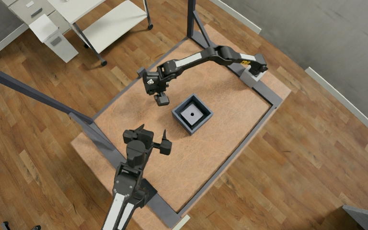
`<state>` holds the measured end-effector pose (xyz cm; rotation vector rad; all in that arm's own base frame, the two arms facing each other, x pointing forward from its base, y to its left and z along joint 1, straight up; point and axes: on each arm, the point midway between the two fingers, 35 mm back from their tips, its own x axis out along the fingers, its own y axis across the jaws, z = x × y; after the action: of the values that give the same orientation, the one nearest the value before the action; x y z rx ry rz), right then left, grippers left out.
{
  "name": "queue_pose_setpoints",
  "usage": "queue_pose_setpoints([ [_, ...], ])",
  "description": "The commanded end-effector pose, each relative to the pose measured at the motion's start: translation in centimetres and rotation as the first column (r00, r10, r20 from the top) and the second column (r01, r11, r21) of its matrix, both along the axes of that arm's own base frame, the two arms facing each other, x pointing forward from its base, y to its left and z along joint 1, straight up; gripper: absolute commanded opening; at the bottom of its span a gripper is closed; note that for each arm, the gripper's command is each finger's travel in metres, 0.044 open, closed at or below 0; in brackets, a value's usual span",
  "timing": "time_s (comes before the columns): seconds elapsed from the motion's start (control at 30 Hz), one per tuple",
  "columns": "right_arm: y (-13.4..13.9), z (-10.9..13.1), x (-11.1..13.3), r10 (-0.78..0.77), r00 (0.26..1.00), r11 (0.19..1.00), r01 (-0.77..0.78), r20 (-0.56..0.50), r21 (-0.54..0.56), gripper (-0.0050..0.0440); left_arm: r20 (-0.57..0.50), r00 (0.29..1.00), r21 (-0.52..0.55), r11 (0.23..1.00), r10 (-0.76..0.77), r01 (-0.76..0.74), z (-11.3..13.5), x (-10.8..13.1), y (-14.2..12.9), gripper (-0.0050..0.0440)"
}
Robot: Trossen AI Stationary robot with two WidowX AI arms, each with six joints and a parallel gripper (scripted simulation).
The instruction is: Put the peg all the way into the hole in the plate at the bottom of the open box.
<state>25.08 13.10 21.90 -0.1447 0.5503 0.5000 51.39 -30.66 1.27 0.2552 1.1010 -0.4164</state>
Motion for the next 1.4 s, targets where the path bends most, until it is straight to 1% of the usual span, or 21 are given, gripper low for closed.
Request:
queue_pose_setpoints([
  [0.0,0.0,0.8,0.1,0.000,1.000,1.000,0.000,0.019,0.010,0.0440,0.029,1.000,-0.015,1.000,-0.002,0.002,0.5,0.7,-0.3,0.0170],
  [0.27,0.0,0.8,0.1,0.000,1.000,1.000,0.000,0.019,0.010,0.0440,0.036,0.999,-0.019,1.000,-0.001,0.002,-0.7,1.1,-0.5,0.0170],
  [0.33,0.0,0.8,0.1,0.000,1.000,1.000,0.000,0.019,0.010,0.0440,0.036,0.999,-0.019,1.000,-0.001,0.002,-0.7,1.1,-0.5,0.0130],
  [0.37,0.0,0.8,0.1,0.000,1.000,1.000,0.000,0.019,0.010,0.0440,0.035,0.999,-0.019,1.000,-0.001,0.002,-0.7,1.1,-0.5,0.0130],
  [0.4,0.0,0.8,0.1,0.000,1.000,1.000,0.000,0.019,0.010,0.0440,0.035,0.999,-0.019,1.000,-0.002,0.002,-0.7,1.1,-0.5,0.0110],
  [0.53,0.0,0.8,0.1,0.000,1.000,1.000,0.000,0.019,0.010,0.0440,0.038,0.999,-0.021,1.000,-0.002,0.002,-0.4,1.1,-0.5,0.0110],
  [0.57,0.0,0.8,0.1,0.000,1.000,1.000,0.000,0.019,0.010,0.0440,0.041,0.999,-0.022,1.000,-0.001,0.002,-0.2,1.2,-0.5,0.0090],
  [0.6,0.0,0.8,0.1,0.000,1.000,1.000,0.000,0.019,0.010,0.0440,0.041,0.999,-0.022,1.000,-0.001,0.002,-0.2,1.2,-0.5,0.0090],
  [0.63,0.0,0.8,0.1,0.000,1.000,1.000,0.000,0.019,0.010,0.0440,0.063,0.998,-0.036,0.999,-0.001,0.003,1.2,1.3,-0.6,0.0090],
  [0.67,0.0,0.8,0.1,0.000,1.000,1.000,0.000,0.019,0.010,0.0440,0.070,0.998,-0.040,0.999,0.000,0.003,1.7,1.3,-0.7,0.0070],
  [0.73,0.0,0.8,0.1,0.000,1.000,1.000,0.000,0.019,0.010,0.0440,0.062,0.998,-0.035,0.999,-0.001,0.003,1.3,1.1,-0.6,0.0070],
  [0.77,0.0,0.8,0.1,0.000,1.000,1.000,0.000,0.019,0.010,0.0440,0.055,0.998,-0.031,1.000,-0.001,0.003,0.9,1.1,-0.5,0.0050],
  [0.83,0.0,0.8,0.1,0.000,1.000,1.000,0.000,0.019,0.010,0.0440,0.050,0.999,-0.029,1.000,0.000,0.002,0.5,1.1,-0.6,0.0050],
  [0.9,0.0,0.8,0.1,0.000,1.000,1.000,0.000,0.019,0.010,0.0440,0.050,0.999,-0.029,1.000,0.000,0.002,0.5,1.1,-0.6,0.0037],
  [0.93,0.0,0.8,0.1,0.000,1.000,1.000,0.000,0.019,0.010,0.0440,0.059,0.998,-0.034,0.999,-0.001,0.003,1.3,1.0,-0.5,0.0030],
  [1.0,0.0,0.8,0.1,0.000,1.000,1.000,0.000,0.019,0.010,0.0440,0.059,0.998,-0.034,0.999,-0.001,0.003,1.3,1.0,-0.5,0.0017],
  [1.03,0.0,0.8,0.1,0.000,1.000,1.000,0.000,0.019,0.010,0.0440,0.052,0.999,-0.029,1.000,-0.001,0.003,0.7,0.9,-0.5,0.0027],
  [1.13,0.0,0.8,0.1,0.000,1.000,1.000,0.000,0.019,0.010,0.0440,0.049,0.999,-0.028,1.000,-0.001,0.002,0.6,1.0,-0.5,0.0027],
  [1.17,0.0,0.8,0.1,0.000,1.000,1.000,0.000,0.019,0.010,0.0440,0.052,0.999,-0.030,1.000,-0.001,0.003,0.9,1.0,-0.6,0.0027],
  [1.2,0.0,0.8,0.1,0.000,1.000,1.000,0.000,0.019,0.010,0.0440,0.071,0.998,-0.041,0.999,0.000,0.003,2.5,1.2,-0.7,0.0027],
  [1.37,0.0,0.8,0.1,0.000,1.000,1.000,0.000,0.019,0.010,0.0440,0.087,0.996,-0.050,0.999,-0.001,0.005,5.5,0.8,-0.4,0.0027],
])
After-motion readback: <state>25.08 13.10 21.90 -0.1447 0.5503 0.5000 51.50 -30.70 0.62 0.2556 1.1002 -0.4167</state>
